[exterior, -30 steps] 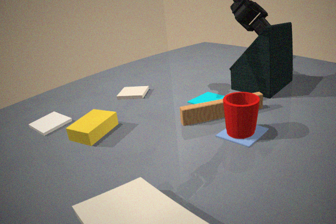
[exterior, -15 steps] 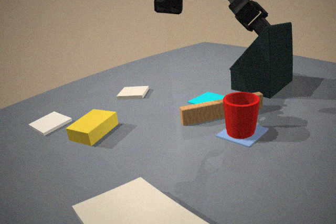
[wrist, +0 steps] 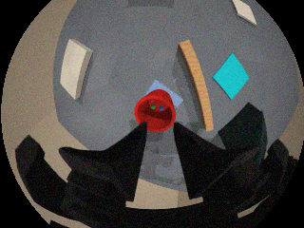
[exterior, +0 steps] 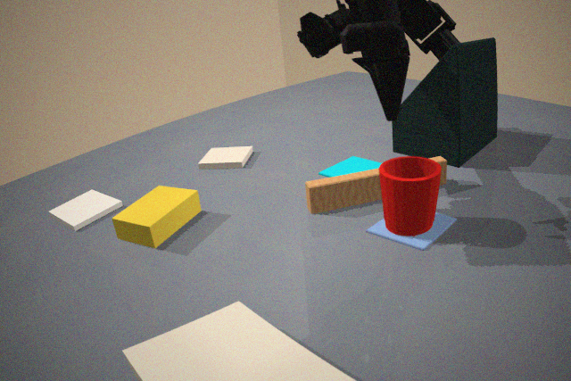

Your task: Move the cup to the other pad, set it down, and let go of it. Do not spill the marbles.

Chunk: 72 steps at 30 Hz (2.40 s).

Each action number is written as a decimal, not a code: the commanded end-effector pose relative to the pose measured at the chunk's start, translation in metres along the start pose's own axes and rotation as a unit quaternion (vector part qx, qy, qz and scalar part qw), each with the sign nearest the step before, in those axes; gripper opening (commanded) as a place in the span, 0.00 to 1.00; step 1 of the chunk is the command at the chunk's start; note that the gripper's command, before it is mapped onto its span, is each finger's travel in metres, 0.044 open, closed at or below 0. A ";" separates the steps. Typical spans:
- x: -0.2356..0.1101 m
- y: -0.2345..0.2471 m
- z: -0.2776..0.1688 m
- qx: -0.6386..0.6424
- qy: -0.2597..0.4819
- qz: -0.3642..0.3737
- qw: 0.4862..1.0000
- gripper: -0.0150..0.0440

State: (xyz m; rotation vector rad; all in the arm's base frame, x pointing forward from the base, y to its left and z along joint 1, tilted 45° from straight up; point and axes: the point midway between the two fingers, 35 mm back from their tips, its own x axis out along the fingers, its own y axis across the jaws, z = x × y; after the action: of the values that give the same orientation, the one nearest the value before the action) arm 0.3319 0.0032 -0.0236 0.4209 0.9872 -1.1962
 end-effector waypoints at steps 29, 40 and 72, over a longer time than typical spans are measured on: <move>0.056 -0.019 -0.018 0.012 -0.049 -0.089 0.995 0.50; 0.073 -0.023 -0.016 0.012 -0.049 -0.090 0.995 0.50; 0.072 -0.023 -0.017 0.014 -0.048 -0.090 0.995 0.25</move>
State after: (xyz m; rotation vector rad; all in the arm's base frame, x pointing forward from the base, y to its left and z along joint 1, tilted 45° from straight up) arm 0.3041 -0.0407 -0.0918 0.2917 0.9430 -1.3860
